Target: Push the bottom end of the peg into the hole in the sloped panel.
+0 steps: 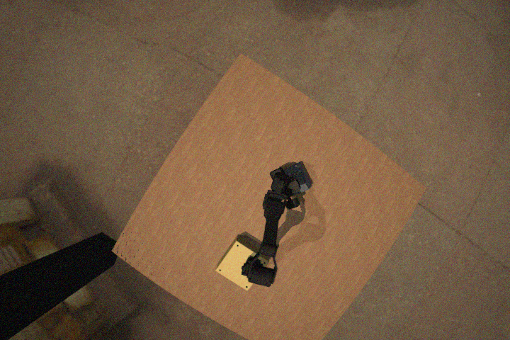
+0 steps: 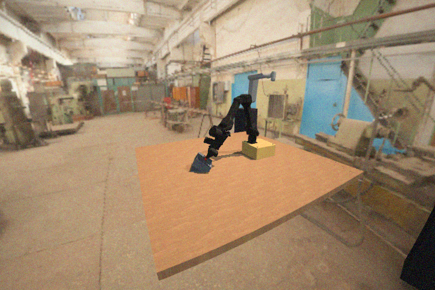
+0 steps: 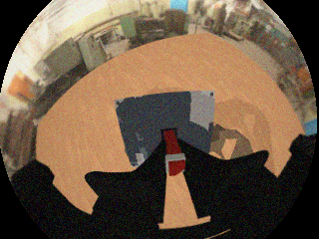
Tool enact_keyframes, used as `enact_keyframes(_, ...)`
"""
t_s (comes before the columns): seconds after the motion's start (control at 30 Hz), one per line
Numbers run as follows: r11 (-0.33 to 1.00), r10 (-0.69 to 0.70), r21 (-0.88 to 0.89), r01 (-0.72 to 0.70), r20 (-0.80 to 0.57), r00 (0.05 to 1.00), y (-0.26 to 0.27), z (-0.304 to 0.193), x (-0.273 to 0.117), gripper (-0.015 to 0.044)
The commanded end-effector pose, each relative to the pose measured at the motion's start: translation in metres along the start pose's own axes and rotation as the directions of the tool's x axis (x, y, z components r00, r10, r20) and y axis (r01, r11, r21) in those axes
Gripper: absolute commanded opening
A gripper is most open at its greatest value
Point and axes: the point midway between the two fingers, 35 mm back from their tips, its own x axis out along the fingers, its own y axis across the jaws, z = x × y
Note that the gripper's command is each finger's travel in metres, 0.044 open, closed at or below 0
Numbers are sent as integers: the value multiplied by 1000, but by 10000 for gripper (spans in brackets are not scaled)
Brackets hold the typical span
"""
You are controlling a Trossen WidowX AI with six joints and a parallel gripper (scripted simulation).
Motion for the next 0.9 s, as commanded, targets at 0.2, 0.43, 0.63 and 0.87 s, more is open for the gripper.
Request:
enact_keyframes(0.2, 1000, 0, 0, 0, 0, 1000, 0, 0, 0, 0)
enact_keyframes(0.43, 1000, 0, 0, 0, 0, 1000, 0, 0, 0, 157)
enact_keyframes(0.63, 1000, 0, 0, 0, 0, 1000, 0, 0, 0, 315)
enact_keyframes(0.87, 1000, 1, -1, -1, -1, 1000, 1, 0, -7, 440)
